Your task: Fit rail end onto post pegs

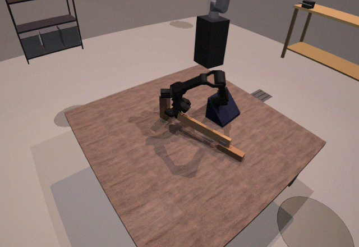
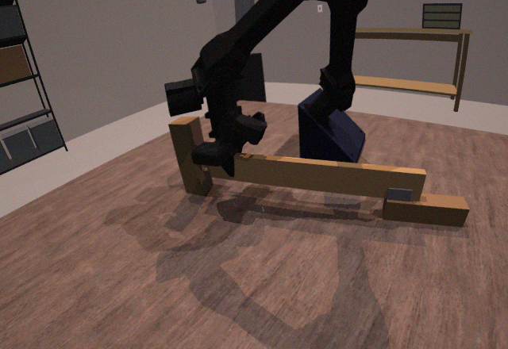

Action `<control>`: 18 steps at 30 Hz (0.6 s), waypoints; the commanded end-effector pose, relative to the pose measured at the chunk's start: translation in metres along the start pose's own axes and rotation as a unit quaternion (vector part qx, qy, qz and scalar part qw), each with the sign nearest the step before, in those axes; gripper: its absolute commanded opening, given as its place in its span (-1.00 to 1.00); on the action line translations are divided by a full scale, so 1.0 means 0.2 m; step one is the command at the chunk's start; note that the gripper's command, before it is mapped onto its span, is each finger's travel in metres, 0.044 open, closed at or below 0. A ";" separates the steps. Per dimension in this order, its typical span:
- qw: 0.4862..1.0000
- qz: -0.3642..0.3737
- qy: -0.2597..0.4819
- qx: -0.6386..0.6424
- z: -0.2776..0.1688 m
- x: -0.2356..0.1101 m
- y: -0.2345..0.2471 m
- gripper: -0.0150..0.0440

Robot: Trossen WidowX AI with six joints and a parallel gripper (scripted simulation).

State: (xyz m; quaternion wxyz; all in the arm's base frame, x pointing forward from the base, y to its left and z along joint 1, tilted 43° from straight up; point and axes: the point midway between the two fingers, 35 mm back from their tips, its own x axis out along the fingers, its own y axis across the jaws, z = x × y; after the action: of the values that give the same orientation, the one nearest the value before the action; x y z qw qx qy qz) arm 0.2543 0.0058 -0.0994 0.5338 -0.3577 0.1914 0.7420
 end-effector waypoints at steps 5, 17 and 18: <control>1.000 -0.005 0.004 -0.001 -0.03 -0.02 -0.01 -0.49; 1.000 -0.005 0.004 -0.001 -0.04 -0.02 -0.01 -0.49; 1.000 -0.005 0.004 -0.001 -0.04 -0.02 -0.01 -0.49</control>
State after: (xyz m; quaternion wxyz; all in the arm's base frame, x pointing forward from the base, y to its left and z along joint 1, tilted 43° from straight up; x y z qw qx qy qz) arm 0.2557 0.0028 -0.1022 0.5338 -0.3576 0.1913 0.7420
